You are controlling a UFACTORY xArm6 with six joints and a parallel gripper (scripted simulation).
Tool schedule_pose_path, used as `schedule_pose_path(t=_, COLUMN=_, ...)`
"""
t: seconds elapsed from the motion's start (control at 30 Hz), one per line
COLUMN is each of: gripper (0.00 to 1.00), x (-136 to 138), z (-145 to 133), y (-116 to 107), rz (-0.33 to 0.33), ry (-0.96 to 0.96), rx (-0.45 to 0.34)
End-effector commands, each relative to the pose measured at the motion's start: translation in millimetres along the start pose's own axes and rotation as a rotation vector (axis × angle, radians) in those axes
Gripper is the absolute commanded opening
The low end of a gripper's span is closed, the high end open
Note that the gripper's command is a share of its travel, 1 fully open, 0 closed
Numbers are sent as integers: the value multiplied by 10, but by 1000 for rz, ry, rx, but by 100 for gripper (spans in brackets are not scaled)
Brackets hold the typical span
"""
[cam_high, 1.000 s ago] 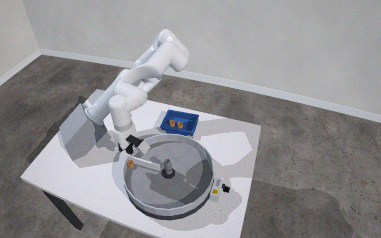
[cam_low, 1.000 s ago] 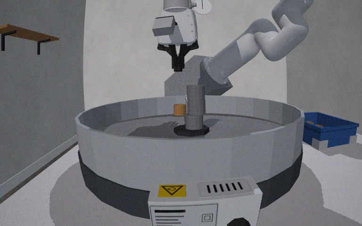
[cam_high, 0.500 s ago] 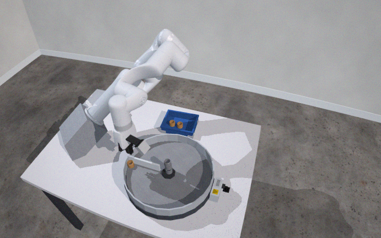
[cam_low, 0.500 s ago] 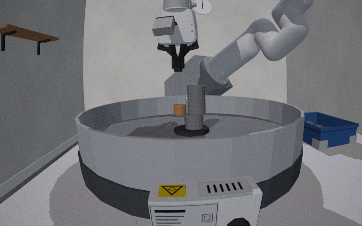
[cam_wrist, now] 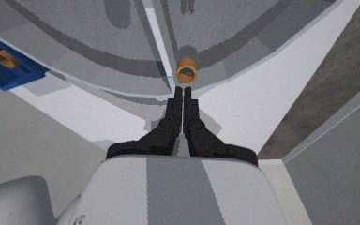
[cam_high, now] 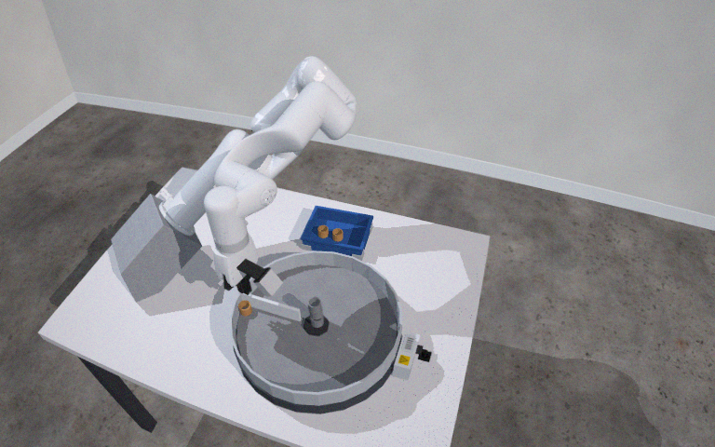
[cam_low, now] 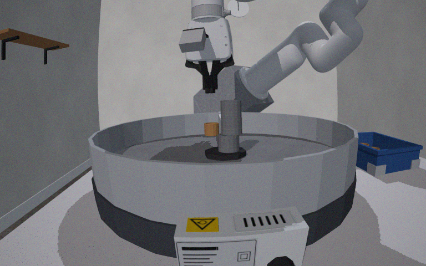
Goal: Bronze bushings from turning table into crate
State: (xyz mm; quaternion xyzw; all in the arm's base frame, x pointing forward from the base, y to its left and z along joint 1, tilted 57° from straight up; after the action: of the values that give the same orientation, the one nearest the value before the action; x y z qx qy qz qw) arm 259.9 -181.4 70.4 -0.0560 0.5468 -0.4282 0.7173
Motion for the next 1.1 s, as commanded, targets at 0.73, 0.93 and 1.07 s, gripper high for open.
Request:
schedule_pose_path(t=0.73, gripper=0, x=11, z=15, y=92, rz=-3, ry=-2, rx=2)
schedule_pose_path(t=0.93, gripper=0, x=11, z=15, y=141, rz=-3, ry=-2, rx=2)
schedule_pose_path(t=1.07, gripper=0, x=11, z=15, y=201, rz=-3, ry=-2, rx=2)
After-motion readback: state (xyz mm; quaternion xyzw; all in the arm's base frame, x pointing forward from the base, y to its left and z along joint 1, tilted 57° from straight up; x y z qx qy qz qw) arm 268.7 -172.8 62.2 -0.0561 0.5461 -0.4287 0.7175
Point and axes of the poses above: the point where the finger pads meet when closed, its own y axis out along the fingers, its own x axis across the jaws, z = x × y, the point moved 1 cm from there along -y, back along the fingers
